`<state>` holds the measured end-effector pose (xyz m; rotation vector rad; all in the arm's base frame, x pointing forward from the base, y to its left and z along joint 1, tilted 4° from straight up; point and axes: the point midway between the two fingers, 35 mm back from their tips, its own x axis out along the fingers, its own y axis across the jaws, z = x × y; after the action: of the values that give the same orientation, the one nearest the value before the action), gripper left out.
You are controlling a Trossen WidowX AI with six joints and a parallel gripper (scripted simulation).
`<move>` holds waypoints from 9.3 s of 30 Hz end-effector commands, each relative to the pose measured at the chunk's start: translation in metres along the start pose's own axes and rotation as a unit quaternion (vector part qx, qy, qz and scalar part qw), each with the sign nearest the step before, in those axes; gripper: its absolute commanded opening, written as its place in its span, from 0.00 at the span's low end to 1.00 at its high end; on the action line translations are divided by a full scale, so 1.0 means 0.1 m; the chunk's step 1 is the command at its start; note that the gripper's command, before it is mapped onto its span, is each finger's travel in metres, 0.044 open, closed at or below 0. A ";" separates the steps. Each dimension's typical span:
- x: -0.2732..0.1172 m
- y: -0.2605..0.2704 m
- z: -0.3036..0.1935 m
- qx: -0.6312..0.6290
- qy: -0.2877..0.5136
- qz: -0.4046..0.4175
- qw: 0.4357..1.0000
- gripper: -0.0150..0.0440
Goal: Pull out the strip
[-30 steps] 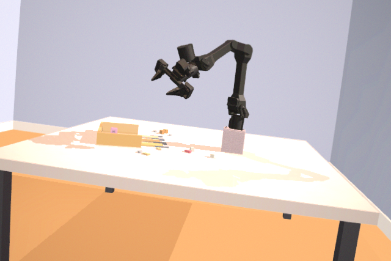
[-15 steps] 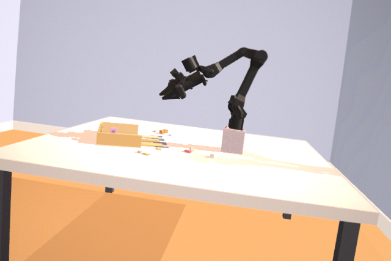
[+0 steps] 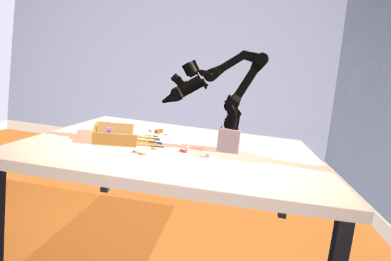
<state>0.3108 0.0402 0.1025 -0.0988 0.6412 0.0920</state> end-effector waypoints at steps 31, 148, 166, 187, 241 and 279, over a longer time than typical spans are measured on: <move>1.44 -1.19 -0.30 -0.098 0.453 0.049 0.885 0.25; 1.84 -1.15 -0.92 -0.098 0.453 0.048 0.885 0.25; 1.64 -1.21 -1.08 -0.098 0.454 0.048 0.884 0.25; 1.40 -1.28 -1.28 -0.098 0.455 0.048 0.884 0.25; 0.80 -1.46 -1.72 -0.099 0.457 0.048 0.883 0.25; 0.42 -1.57 -1.99 -0.099 0.459 0.048 0.882 0.25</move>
<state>0.2594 -0.1359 -0.0668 -0.3286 1.5586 0.2083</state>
